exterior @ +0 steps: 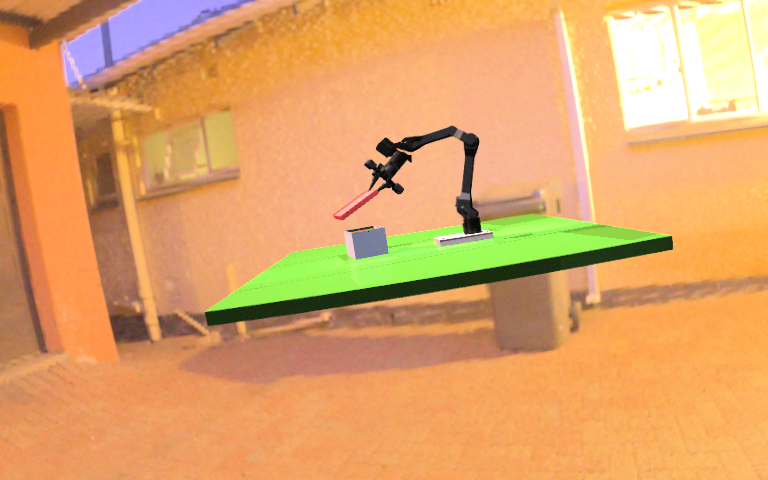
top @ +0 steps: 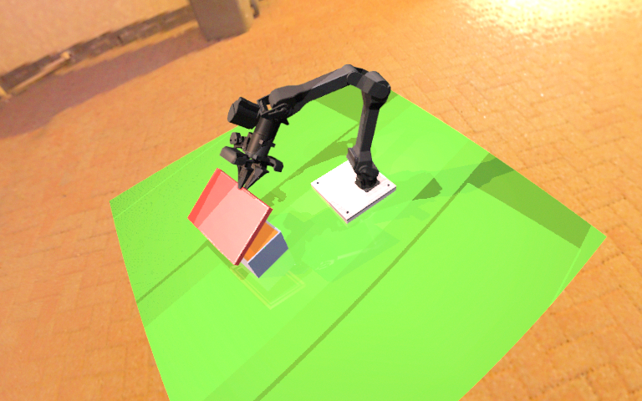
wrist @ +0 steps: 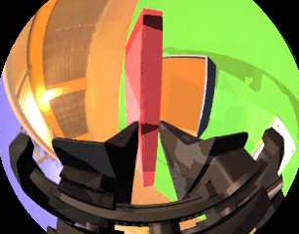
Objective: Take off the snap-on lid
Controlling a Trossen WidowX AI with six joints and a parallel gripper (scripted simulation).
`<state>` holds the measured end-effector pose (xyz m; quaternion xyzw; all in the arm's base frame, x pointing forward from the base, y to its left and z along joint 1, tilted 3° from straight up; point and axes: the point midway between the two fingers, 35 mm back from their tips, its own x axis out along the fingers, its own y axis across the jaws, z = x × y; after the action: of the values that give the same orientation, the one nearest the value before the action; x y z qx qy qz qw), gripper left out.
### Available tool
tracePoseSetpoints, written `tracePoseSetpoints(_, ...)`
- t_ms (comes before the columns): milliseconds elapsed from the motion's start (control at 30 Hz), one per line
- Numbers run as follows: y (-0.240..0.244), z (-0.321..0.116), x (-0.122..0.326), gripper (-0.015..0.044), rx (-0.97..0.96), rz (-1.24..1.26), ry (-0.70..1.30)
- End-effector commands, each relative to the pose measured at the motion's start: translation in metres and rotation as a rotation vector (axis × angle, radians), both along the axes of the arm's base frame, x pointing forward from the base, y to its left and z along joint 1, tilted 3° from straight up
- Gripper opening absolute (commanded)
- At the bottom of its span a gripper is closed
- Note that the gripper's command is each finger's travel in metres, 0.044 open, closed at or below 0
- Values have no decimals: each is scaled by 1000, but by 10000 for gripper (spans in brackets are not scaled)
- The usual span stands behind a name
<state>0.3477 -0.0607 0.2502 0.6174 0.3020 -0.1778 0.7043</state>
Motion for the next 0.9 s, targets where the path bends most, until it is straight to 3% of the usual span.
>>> tracePoseSetpoints(0,3,0,-1,0,0,-3,-8)
tracePoseSetpoints(867,55,-5,-15,0,4,-3,-7)
